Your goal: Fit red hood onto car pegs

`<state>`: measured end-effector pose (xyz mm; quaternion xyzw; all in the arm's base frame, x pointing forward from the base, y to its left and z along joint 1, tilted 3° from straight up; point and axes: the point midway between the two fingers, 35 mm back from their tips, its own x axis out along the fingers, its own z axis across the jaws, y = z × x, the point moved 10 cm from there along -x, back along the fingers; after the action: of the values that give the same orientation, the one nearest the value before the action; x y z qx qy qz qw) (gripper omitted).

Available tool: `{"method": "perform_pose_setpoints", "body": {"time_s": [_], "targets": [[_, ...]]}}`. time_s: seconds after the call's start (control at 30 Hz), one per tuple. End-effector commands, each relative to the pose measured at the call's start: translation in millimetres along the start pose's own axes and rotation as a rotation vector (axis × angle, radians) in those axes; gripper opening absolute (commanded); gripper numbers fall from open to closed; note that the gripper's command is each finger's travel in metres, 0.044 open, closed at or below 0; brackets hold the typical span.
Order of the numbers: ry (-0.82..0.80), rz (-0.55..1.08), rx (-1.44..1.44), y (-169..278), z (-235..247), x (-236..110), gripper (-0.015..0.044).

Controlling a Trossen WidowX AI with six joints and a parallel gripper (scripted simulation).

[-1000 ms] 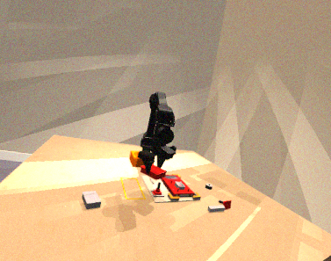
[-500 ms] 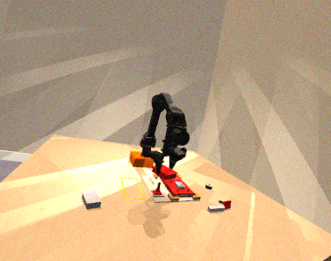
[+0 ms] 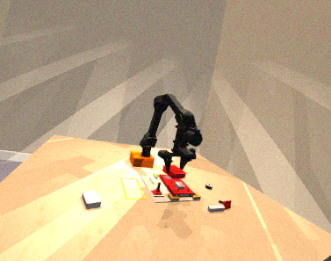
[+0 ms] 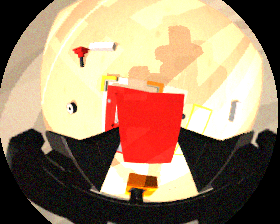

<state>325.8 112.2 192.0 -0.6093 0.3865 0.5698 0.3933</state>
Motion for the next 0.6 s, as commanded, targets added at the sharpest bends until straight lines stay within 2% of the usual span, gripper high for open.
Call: {"method": "perform_pose_setpoints", "body": {"time_s": [0.0, 0.4, 0.57], "targets": [[0.005, -0.001, 0.052, -0.2, 13.2, -0.4, 0.0], [0.005, -0.004, 0.206, 1.0, 53.3, -1.4, 0.0], [0.005, -0.004, 0.215, 1.1, 54.6, -0.6, 0.0]]}}
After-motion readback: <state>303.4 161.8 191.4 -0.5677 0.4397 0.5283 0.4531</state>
